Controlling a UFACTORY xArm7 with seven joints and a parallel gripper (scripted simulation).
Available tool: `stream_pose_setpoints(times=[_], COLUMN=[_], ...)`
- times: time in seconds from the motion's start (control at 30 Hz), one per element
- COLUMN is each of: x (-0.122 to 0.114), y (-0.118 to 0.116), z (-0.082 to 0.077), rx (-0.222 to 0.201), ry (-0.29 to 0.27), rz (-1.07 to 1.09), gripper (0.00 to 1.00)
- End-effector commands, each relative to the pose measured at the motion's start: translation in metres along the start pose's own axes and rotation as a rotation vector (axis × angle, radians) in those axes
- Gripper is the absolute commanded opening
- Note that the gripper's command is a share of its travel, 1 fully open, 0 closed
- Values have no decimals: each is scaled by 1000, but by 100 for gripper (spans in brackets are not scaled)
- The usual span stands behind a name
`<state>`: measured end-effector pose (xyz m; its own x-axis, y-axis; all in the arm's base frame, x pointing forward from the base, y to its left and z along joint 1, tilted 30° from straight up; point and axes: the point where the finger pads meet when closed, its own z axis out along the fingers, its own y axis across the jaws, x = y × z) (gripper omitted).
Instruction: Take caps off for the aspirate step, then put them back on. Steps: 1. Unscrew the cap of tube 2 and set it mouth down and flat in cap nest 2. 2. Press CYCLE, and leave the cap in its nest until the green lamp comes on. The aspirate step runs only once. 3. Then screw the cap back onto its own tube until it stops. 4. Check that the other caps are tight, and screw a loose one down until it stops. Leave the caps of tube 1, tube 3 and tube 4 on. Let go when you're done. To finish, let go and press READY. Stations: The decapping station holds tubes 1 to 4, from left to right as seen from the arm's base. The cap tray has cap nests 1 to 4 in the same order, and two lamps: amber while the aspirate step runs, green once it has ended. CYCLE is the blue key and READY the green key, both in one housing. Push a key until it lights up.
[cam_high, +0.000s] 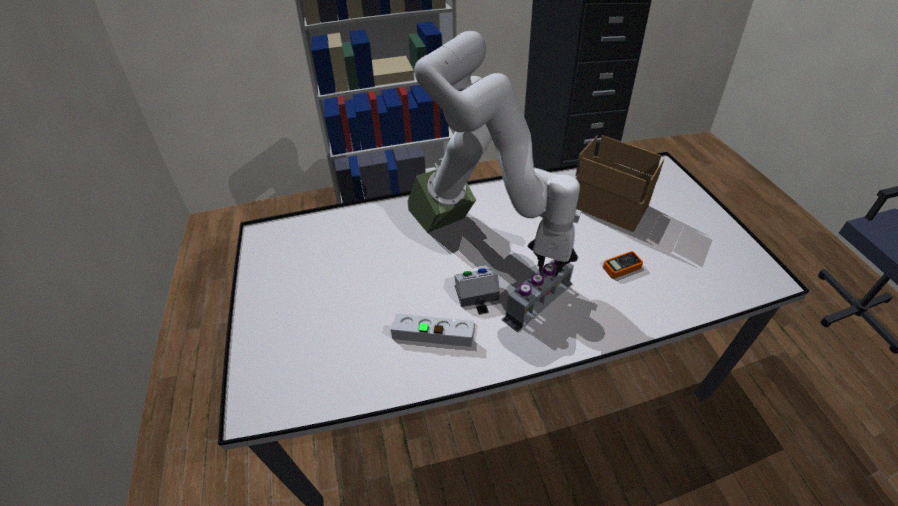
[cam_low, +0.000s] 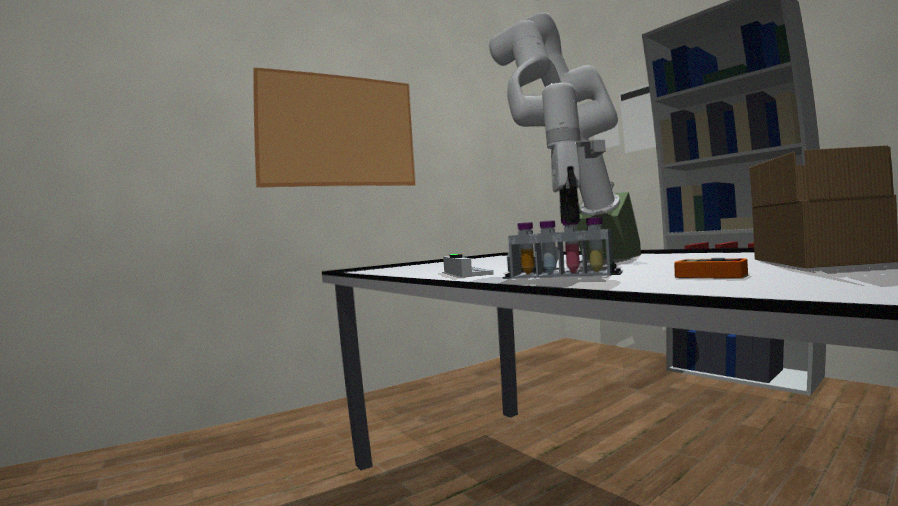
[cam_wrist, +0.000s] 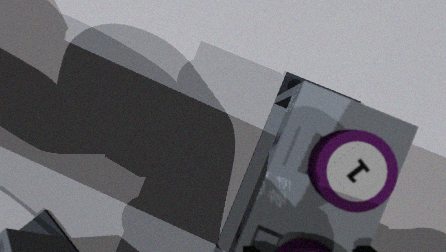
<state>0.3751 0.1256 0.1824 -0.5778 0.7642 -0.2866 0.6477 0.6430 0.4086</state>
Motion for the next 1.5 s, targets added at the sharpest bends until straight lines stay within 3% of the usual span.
stream_pose_setpoints(times=[0.0,0.1,0.13,0.6,1.47], x=[0,0,0,0,-1], y=[1,1,1,1,2], z=[0,1,1,1,2], rx=[-4,-4,-4,-4,-4], ry=[-1,-1,-1,-1,0], rz=[0,0,0,0,786], gripper=[46,46,0,0,0])
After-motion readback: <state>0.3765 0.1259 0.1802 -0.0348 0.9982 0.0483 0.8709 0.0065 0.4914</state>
